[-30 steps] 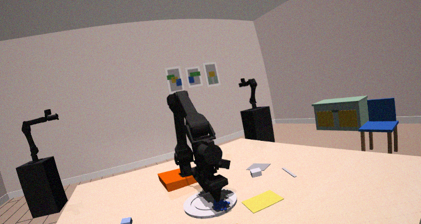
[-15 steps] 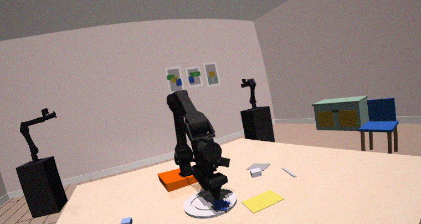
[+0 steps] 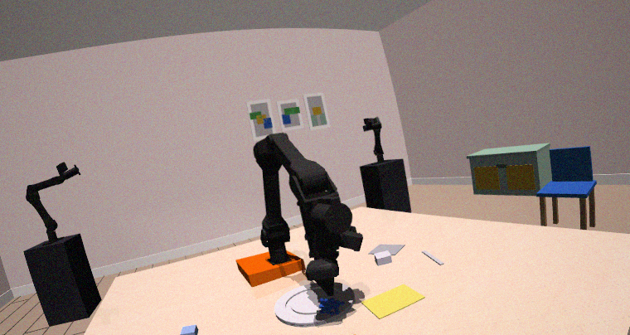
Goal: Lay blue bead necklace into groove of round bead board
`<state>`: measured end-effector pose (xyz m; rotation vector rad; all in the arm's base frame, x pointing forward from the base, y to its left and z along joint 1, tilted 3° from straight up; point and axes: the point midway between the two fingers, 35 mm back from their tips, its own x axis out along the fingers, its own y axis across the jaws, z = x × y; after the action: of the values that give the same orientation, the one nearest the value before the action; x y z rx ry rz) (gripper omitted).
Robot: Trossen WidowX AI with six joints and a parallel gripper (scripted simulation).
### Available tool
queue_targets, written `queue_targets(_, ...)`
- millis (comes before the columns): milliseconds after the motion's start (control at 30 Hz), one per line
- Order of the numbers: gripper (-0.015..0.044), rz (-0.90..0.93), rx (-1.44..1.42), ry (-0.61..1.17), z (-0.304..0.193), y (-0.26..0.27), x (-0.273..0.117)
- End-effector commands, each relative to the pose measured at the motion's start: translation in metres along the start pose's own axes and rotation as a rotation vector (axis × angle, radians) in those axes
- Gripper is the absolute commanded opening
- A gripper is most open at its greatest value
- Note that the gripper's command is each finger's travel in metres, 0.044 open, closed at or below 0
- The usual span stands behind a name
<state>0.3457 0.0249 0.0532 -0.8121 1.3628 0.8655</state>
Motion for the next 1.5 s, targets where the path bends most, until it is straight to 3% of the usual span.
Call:
queue_targets(0,0.0120,0.014,0.243,0.007,0.017,-0.005,0.004)
queue_targets(1467,0.0120,0.014,0.243,0.007,0.017,-0.004,0.044)
